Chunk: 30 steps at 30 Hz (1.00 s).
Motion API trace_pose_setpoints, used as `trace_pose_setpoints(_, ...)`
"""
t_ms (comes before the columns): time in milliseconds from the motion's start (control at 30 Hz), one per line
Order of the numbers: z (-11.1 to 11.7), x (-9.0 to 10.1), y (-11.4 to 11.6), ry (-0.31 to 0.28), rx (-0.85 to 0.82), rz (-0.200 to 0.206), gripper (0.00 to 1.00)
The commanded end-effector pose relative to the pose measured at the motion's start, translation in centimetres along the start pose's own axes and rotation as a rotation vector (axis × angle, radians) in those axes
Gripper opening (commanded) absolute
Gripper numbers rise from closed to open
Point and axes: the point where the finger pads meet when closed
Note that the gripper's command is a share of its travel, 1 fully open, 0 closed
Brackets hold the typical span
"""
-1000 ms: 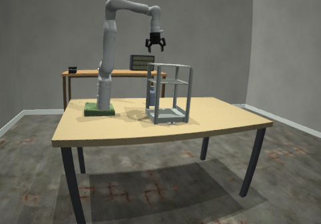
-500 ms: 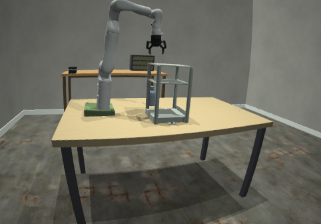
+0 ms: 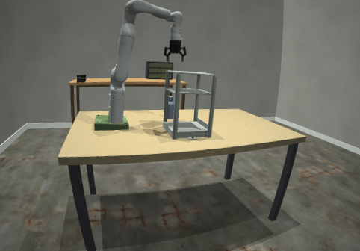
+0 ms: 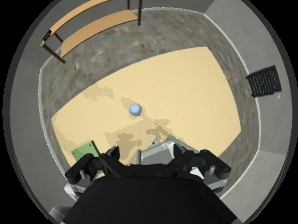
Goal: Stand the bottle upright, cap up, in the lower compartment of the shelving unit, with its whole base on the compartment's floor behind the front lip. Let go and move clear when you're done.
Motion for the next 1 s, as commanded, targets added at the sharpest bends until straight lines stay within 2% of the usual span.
trace_pose_setpoints(0, 0.9, -0.4, -0.1, -0.001, 0.035, 0.008, 1.0)
trace_pose_setpoints(200, 0.9, -0.4, -0.1, -0.001, 0.035, 0.008, 1.0)
trace_pose_setpoints(233, 1.9, -0.7, -0.2, -0.002, 0.076, 0.014, 1.0)
trace_pose_setpoints(467, 1.9, -0.7, -0.2, -0.002, 0.076, 0.014, 1.0)
trace_pose_setpoints(500, 2.7, -1.1, -0.4, -0.004, 0.114, 0.02, 1.0)
trace_pose_setpoints(967, 3.5, -1.4, -0.6, -0.005, 0.149, 0.026, 1.0)
Point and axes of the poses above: the point where the finger pads meet when closed, its own x axis back along the fingers, its own y axis across the jaws, z = x × y, and after that the axes turned 5 degrees about x, right-handed
